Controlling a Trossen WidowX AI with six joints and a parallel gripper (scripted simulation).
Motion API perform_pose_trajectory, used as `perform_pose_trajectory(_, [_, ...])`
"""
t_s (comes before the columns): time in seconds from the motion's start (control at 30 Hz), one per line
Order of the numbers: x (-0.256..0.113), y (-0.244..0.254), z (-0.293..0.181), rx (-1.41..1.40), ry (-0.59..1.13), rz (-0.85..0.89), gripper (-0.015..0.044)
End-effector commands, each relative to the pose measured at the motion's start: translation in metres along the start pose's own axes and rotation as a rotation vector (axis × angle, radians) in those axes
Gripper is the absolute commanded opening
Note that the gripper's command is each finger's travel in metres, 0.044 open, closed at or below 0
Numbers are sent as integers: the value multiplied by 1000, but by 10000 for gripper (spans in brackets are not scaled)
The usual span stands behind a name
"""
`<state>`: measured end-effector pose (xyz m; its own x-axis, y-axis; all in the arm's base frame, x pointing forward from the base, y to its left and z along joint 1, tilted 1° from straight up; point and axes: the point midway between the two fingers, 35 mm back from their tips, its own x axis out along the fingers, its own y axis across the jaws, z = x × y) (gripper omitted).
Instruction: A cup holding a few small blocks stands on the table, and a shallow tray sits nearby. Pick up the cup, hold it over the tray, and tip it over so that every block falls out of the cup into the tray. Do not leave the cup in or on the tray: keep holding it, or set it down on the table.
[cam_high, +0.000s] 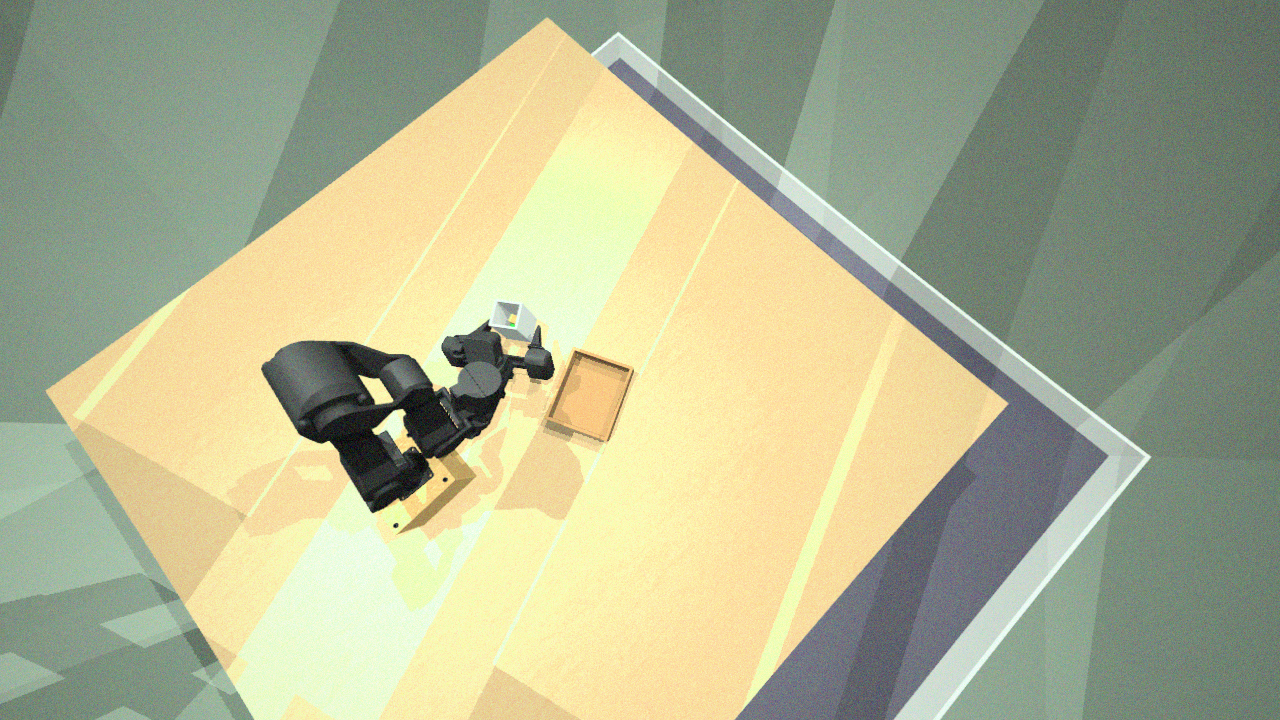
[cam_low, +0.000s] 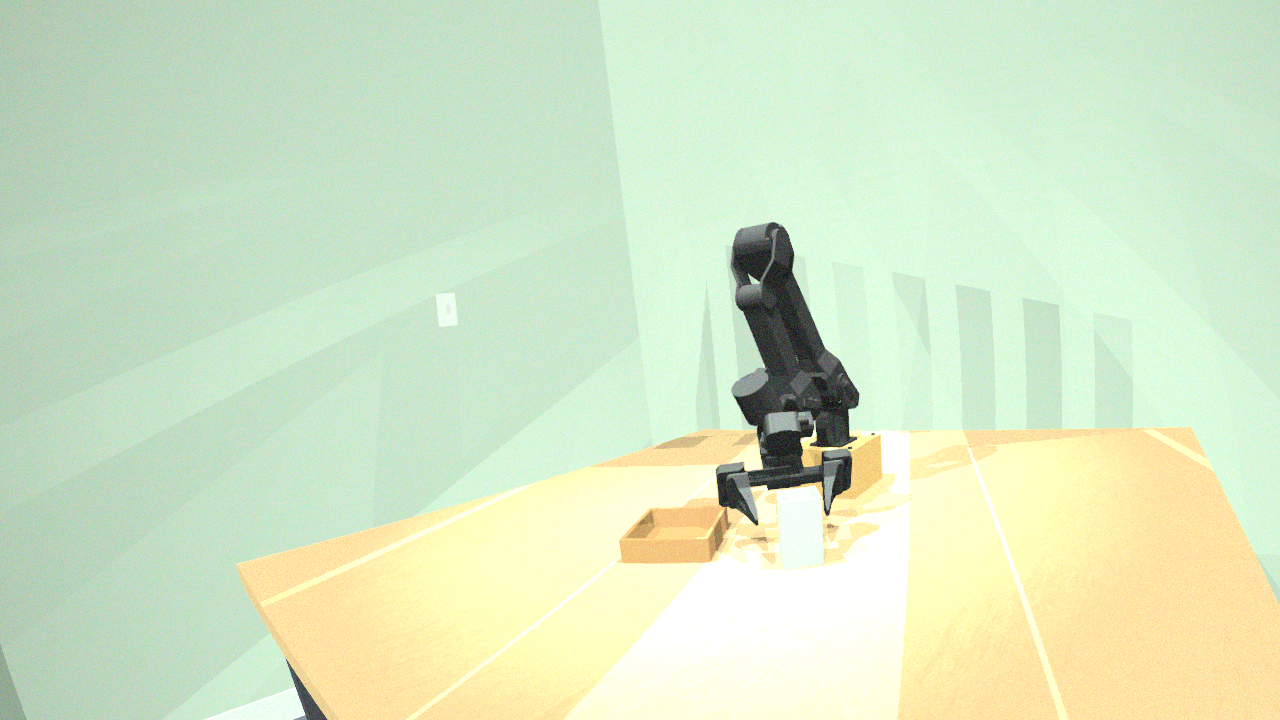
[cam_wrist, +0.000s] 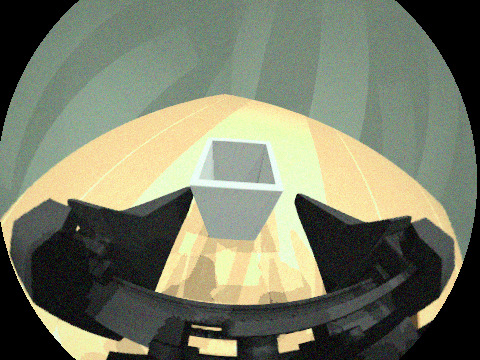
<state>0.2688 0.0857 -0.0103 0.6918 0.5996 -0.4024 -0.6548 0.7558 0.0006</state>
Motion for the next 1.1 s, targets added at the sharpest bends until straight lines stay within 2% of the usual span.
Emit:
perform_pose_trajectory(0.0, [7, -1, 1, 1, -2, -3, 440])
perform_pose_trajectory(0.63, [35, -2, 1, 1, -5, -3, 440])
perform_pose_trajectory(0.77, [36, -2, 1, 1, -5, -3, 335])
perform_pose_trajectory(1.07, [36, -2, 1, 1, -5, -3, 332])
